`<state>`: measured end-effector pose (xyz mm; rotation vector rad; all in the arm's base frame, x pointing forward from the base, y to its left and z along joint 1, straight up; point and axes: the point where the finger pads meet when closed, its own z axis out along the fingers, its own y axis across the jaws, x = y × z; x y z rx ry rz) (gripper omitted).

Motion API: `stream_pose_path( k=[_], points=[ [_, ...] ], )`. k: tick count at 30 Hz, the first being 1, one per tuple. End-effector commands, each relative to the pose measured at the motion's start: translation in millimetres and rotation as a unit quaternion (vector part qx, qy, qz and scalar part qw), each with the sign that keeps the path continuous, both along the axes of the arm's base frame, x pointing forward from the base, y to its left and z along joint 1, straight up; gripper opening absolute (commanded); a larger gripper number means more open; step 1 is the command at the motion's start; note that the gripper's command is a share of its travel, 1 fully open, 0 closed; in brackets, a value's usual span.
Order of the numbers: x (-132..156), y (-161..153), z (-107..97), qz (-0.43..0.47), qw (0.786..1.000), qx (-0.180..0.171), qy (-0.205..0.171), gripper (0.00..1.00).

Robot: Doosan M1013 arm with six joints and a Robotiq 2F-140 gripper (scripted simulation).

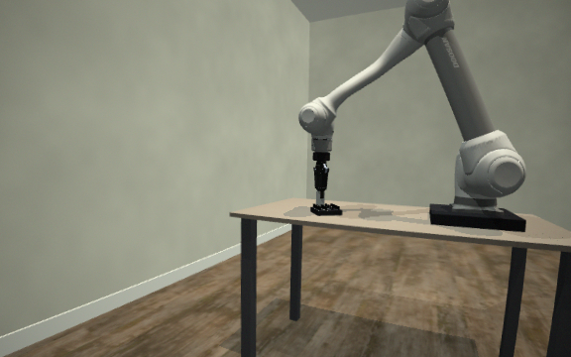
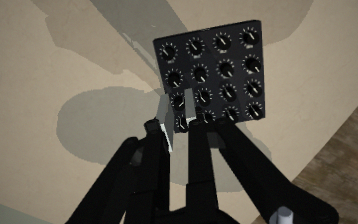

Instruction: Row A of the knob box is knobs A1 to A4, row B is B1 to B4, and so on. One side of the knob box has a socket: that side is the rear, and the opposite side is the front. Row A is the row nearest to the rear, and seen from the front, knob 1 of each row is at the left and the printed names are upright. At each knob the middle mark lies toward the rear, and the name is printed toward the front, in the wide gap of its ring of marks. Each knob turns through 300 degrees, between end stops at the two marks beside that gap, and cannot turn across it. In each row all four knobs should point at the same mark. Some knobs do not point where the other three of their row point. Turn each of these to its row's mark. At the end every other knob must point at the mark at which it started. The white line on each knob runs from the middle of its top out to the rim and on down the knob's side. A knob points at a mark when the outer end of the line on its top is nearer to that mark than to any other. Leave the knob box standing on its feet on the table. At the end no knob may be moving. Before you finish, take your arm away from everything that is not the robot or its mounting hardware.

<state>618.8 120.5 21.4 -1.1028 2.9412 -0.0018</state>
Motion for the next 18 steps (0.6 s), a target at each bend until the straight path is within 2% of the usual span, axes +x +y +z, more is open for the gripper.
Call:
stream_pose_path(
  k=[1, 7, 18],
  points=[
    [0, 0, 1, 0.000, 1.000, 0.000, 0.000, 0.12],
    [0, 0, 6, 0.000, 1.000, 0.000, 0.000, 0.12],
    [0, 0, 34, 0.000, 1.000, 0.000, 0.000, 0.12]
  ],
)
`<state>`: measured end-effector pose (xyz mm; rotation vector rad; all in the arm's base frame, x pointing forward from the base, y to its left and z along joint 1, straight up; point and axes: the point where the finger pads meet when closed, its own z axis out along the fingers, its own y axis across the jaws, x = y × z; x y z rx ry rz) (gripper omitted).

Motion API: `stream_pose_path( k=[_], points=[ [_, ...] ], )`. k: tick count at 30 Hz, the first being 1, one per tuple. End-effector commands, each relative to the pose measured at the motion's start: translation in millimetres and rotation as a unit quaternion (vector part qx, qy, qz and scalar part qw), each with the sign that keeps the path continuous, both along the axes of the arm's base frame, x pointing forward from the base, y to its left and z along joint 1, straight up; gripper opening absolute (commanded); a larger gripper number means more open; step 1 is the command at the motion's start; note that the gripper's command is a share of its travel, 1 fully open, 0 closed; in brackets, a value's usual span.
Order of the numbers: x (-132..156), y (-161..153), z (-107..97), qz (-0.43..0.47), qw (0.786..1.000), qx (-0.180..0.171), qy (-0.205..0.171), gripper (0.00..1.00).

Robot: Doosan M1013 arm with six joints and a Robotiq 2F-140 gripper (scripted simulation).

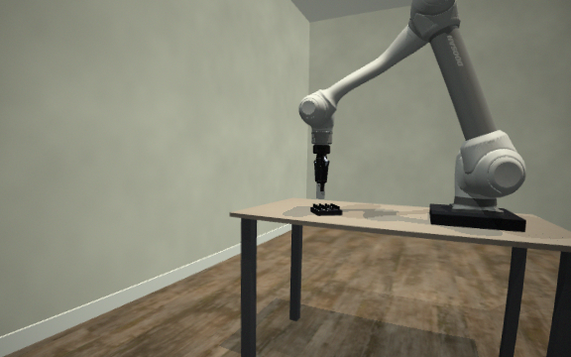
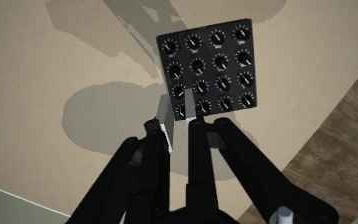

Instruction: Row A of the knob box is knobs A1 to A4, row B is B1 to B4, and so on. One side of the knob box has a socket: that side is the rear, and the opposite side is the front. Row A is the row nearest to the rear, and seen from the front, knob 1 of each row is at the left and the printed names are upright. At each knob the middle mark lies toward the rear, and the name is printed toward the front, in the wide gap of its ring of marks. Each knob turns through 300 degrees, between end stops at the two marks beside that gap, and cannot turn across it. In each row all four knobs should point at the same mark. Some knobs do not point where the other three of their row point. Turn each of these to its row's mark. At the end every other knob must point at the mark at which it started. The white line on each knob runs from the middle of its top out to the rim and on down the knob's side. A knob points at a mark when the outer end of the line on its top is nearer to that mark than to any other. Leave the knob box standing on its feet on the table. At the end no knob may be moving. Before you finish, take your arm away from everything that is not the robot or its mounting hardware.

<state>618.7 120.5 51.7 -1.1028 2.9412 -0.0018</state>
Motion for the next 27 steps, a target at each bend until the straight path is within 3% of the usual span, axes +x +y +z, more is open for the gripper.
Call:
stream_pose_path(
  k=[1, 21, 27],
  points=[
    [0.0, 0.0, 3.6, 0.000, 1.000, 0.000, 0.000, 0.12],
    [0.0, 0.0, 7.7, -0.001, 1.000, 0.000, 0.000, 0.12],
    [0.0, 0.0, 8.2, -0.037, 0.999, 0.000, 0.000, 0.12]
  ],
)
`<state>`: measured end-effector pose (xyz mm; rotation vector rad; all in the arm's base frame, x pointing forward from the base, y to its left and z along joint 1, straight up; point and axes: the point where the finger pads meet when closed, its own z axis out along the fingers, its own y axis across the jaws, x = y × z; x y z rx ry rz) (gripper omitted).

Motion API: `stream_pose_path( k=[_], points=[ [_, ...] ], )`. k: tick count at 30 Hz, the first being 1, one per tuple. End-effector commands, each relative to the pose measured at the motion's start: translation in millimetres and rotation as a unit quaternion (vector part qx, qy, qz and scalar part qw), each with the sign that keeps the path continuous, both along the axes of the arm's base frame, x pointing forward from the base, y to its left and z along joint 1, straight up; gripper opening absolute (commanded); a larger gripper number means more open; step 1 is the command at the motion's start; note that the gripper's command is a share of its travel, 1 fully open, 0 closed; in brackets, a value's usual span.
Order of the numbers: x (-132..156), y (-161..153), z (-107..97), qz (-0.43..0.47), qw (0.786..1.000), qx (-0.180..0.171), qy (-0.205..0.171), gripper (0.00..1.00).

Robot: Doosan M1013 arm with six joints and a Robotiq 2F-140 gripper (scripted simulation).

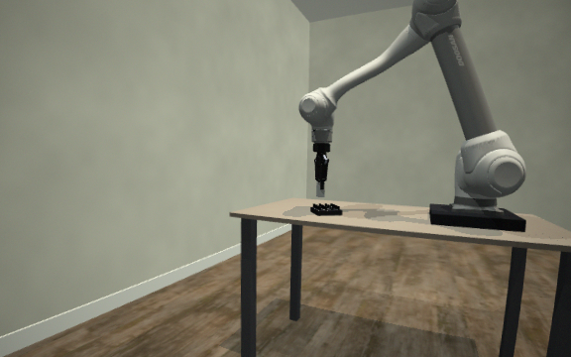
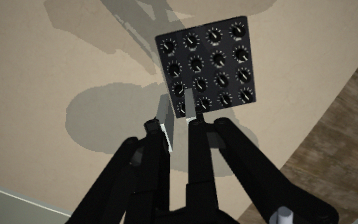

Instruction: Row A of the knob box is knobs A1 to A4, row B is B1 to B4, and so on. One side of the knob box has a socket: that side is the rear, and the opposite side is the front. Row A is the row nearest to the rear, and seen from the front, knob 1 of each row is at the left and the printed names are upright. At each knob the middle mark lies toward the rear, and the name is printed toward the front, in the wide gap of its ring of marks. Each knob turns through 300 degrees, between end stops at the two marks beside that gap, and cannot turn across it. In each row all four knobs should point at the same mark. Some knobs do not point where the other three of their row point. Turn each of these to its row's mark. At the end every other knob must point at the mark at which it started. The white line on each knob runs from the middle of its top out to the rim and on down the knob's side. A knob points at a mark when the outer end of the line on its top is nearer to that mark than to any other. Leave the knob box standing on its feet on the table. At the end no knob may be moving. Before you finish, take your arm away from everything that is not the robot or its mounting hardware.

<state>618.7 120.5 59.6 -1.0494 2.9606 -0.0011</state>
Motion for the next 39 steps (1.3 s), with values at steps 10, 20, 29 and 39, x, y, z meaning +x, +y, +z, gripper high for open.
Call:
stream_pose_path(
  k=[10, 20, 29, 39],
  points=[
    [0.0, 0.0, 2.5, -0.187, 0.982, 0.000, 0.000, 0.12],
    [0.1, -0.1, 5.1, -0.380, 0.925, 0.000, 0.000, 0.12],
    [0.1, -0.1, 7.1, -0.521, 0.854, 0.000, 0.000, 0.12],
    [0.1, -0.2, 9.5, -0.675, 0.737, 0.000, 0.000, 0.12]
  ],
)
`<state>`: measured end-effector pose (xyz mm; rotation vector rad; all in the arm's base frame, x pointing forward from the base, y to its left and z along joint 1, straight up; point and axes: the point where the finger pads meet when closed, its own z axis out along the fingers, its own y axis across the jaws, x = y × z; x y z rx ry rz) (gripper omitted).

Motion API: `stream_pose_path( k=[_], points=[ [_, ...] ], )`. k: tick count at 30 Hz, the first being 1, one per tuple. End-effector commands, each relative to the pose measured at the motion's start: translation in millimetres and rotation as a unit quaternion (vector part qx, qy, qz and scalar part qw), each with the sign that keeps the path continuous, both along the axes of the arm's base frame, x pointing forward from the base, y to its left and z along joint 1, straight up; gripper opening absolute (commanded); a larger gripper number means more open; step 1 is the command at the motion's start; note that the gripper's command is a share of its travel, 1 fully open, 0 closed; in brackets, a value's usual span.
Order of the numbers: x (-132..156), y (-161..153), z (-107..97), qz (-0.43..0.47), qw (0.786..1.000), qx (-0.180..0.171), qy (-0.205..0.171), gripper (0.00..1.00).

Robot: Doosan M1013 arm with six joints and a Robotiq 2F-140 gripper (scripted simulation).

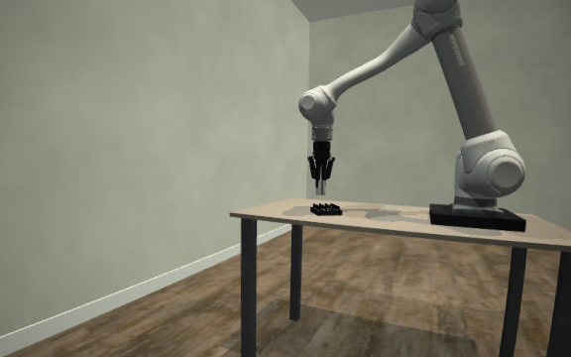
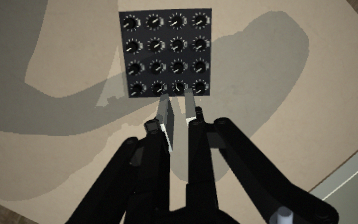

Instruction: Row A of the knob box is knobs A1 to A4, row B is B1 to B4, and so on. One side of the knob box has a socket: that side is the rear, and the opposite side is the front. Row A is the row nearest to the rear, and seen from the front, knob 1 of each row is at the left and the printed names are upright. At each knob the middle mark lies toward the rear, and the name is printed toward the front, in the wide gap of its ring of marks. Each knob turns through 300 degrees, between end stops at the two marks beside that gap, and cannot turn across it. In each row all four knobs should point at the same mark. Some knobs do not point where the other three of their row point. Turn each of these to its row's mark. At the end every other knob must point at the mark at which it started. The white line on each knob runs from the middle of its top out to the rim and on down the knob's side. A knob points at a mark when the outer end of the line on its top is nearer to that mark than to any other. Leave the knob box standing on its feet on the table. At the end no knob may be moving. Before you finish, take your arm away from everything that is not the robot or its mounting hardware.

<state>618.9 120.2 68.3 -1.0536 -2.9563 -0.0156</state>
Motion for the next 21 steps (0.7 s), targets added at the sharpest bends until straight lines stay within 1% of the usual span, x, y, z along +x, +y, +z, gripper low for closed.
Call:
stream_pose_path(
  k=[1, 2, 4, 5, 8, 14, 19, 21],
  points=[
    [0.0, 0.1, 1.1, -0.078, 0.997, -0.005, 0.000, 0.12],
    [0.0, 0.1, 1.3, -0.097, 0.995, -0.005, 0.000, 0.12],
    [0.0, 0.1, 1.3, -0.097, 0.995, -0.005, 0.000, 0.12],
    [0.0, 0.0, 2.0, -0.149, 0.989, -0.005, 0.000, 0.12],
    [0.0, 0.0, 2.5, -0.194, 0.981, -0.005, 0.001, 0.12],
    [0.0, 0.0, 4.0, -0.308, 0.951, -0.005, 0.001, 0.12],
    [0.0, 0.0, 5.3, -0.398, 0.917, -0.005, 0.002, 0.12],
    [0.0, 0.0, 5.3, -0.398, 0.917, -0.005, 0.002, 0.12]
  ],
)
